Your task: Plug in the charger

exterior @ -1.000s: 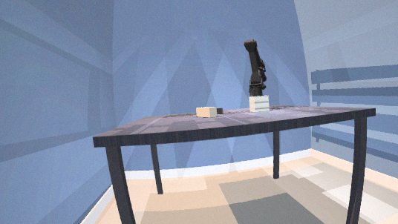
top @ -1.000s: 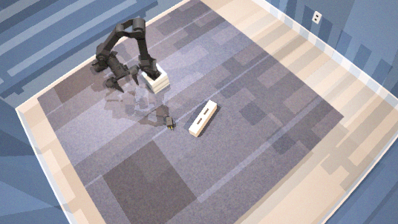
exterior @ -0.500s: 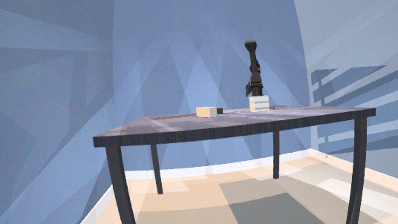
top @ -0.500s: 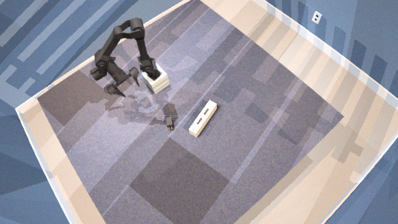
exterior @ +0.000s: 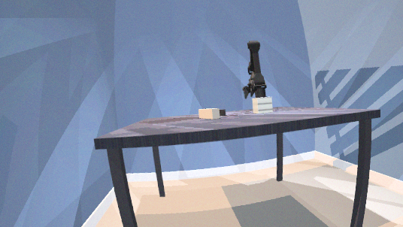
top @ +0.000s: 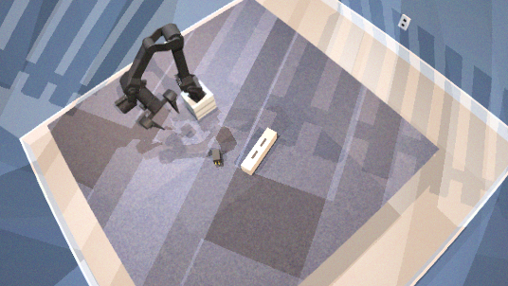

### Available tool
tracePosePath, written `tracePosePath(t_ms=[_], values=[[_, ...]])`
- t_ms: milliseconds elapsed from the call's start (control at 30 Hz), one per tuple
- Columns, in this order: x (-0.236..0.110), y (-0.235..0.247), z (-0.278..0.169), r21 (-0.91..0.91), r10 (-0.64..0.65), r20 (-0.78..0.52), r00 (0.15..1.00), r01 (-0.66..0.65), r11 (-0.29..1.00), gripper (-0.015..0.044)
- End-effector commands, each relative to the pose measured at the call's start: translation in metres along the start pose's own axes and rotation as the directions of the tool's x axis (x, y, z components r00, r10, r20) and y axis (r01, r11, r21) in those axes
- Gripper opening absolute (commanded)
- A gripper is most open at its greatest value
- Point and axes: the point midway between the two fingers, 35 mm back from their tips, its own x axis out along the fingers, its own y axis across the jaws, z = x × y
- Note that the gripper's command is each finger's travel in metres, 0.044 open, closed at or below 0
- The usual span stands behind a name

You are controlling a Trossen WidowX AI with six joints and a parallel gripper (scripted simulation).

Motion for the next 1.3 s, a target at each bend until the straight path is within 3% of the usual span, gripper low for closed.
tracePosePath(t_ms=[0, 600, 1267], values=[[0.003, 0.004, -0.004, -0.088, -0.020, 0.024, 0.999, 0.022, 0.996, 0.0440], [0.020, 0.013, -0.025, -0.378, -0.099, 0.124, 0.987, 0.139, 0.915, 0.0440], [0.041, 0.023, -0.056, -0.695, -0.126, 0.236, 0.963, 0.258, 0.671, 0.0440]])
